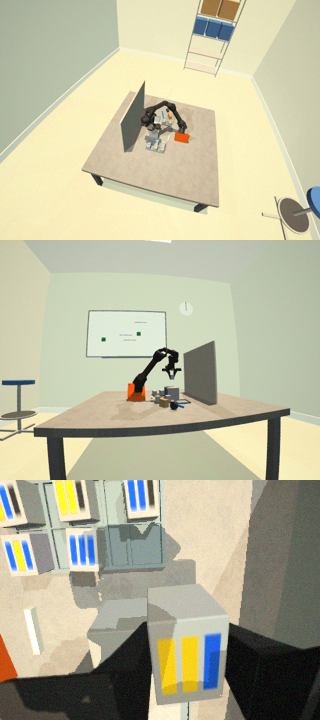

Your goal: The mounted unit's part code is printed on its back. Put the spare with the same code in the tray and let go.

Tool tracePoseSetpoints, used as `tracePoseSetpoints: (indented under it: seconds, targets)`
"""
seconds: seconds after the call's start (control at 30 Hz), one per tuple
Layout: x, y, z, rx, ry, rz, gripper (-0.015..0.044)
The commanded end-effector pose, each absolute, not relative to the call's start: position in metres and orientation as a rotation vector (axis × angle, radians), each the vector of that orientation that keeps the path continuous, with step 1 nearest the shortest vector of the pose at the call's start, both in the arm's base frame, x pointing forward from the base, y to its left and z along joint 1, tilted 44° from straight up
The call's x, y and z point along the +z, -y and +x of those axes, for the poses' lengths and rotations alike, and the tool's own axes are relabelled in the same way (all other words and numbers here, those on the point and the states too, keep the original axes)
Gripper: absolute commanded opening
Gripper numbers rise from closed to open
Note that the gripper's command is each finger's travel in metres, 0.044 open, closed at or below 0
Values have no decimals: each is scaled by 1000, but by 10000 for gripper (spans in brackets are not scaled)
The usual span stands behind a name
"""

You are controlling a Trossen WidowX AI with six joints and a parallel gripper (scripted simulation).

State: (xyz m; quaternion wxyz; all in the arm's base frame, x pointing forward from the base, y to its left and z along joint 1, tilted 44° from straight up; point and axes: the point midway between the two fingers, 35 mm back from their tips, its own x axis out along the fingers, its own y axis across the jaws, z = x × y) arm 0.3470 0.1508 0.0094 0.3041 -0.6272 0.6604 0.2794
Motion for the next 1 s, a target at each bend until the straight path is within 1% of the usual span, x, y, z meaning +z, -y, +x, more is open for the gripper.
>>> tracePoseSetpoints:
  seconds: [0.0, 0.5, 0.97]
  targets:
    - [31, -134, 356, 736, -1729, -1657, 0]
    - [114, -45, 371, 729, -1706, -1673, 0]
    - [192, 45, 346, 706, -1743, -1717, 0]
